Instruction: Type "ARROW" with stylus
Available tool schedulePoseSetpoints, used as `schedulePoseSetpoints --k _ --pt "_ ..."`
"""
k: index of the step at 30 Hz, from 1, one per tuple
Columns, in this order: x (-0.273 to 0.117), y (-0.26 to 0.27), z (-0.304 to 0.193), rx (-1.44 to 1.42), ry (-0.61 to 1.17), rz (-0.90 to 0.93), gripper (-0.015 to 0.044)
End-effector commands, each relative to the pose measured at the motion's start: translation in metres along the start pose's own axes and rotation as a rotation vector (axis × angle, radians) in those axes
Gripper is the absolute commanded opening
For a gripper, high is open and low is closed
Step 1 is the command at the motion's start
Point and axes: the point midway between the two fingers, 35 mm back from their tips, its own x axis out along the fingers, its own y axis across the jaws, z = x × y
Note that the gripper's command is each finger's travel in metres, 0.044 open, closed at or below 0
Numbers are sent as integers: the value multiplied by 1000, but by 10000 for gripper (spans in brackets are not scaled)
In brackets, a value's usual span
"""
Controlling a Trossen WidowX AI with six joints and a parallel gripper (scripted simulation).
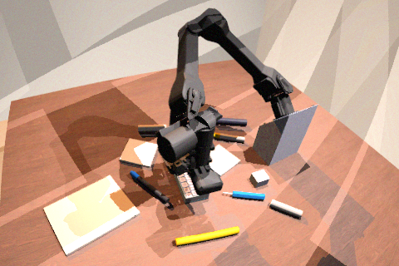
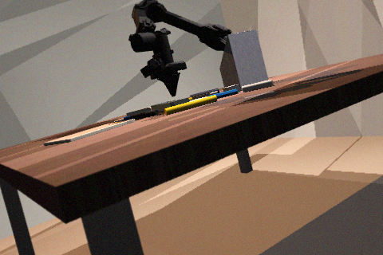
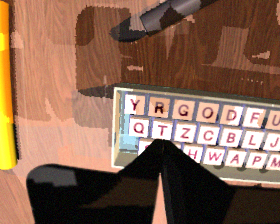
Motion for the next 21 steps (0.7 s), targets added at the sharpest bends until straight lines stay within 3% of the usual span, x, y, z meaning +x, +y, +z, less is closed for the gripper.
schedulePoseSetpoints --k 1,6,21 --pt "1 -7 0 0 2 -7 0" --pt "1 -62 0 -1 2 -10 0" --pt "1 -72 0 -2 3 -10 0"
